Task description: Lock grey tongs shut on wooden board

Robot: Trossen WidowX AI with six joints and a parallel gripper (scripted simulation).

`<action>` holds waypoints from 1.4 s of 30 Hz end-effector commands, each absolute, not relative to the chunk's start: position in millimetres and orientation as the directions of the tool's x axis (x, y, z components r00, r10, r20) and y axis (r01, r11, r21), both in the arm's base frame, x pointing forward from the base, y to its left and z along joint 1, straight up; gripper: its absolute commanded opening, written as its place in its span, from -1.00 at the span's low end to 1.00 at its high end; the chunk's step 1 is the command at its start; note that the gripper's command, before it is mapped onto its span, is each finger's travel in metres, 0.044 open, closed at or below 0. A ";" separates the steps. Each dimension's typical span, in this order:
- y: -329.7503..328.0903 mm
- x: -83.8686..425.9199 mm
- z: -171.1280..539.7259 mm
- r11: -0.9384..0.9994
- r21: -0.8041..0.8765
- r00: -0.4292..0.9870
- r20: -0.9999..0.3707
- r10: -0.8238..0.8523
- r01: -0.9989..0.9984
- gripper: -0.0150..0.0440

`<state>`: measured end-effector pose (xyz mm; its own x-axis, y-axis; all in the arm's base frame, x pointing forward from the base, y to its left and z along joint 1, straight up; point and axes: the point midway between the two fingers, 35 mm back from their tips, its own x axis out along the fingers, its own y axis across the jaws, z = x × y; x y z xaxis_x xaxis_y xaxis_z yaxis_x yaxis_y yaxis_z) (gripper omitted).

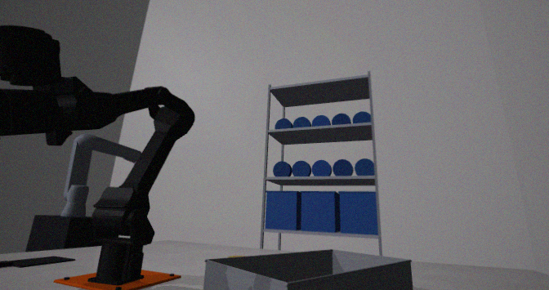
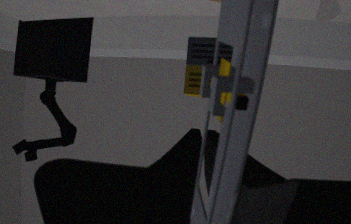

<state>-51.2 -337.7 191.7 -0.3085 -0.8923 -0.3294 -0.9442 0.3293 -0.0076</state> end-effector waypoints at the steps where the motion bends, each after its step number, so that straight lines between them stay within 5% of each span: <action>1: -338.8 -52.1 193.8 0.332 -0.004 -0.313 -0.327 -0.892 -0.943 -1.00; 42: -384.8 -59.4 191.7 0.305 0.033 -0.214 -0.785 -0.582 -0.952 -1.00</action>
<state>-59.1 -381.3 186.0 -0.2250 -0.5972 -0.7699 -0.9516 0.3044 0.0421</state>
